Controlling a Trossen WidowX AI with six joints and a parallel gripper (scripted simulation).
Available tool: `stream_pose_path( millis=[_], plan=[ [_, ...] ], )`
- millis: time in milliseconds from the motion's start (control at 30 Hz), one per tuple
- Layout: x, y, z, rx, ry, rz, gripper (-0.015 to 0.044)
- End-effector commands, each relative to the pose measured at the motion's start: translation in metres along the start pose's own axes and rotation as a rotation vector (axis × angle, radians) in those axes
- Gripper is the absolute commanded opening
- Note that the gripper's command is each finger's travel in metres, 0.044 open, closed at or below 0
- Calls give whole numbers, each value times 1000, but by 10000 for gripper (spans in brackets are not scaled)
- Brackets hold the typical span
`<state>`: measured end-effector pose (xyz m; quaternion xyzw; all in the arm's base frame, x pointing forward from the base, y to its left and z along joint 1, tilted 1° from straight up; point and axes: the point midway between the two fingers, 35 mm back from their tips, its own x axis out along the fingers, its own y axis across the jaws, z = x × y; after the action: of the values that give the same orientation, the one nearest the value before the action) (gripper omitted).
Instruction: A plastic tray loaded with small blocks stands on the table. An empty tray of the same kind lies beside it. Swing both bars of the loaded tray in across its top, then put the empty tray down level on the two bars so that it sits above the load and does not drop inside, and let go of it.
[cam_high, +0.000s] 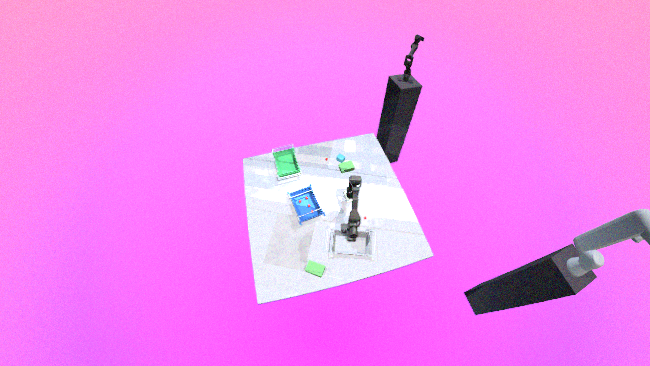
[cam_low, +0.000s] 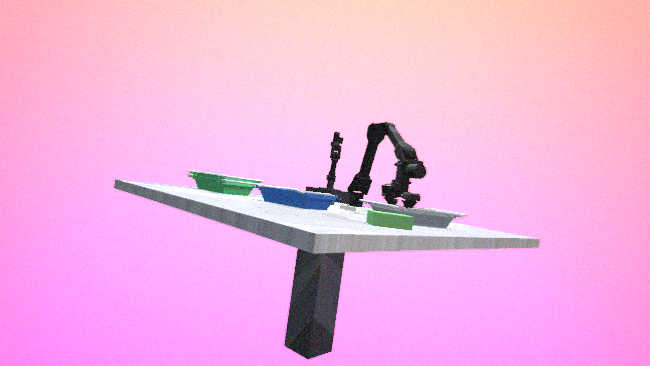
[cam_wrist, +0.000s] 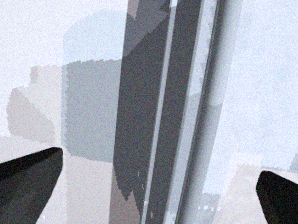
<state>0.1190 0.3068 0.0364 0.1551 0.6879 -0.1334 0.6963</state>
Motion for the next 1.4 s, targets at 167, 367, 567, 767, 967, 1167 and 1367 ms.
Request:
stream_pose_path(
  millis=[167,367,567,767,967,1167,1367],
  plan=[
    [3,-1,0,-4,-1,-4,367],
    [3,-1,0,-4,-1,-4,279],
    [3,-1,0,-4,-1,-4,207],
    [3,-1,0,-4,-1,-4,167],
    [3,-1,0,-4,-1,-4,127],
    [3,-1,0,-4,-1,-4,87],
    [3,-1,0,-4,-1,-4,47]
  ],
)
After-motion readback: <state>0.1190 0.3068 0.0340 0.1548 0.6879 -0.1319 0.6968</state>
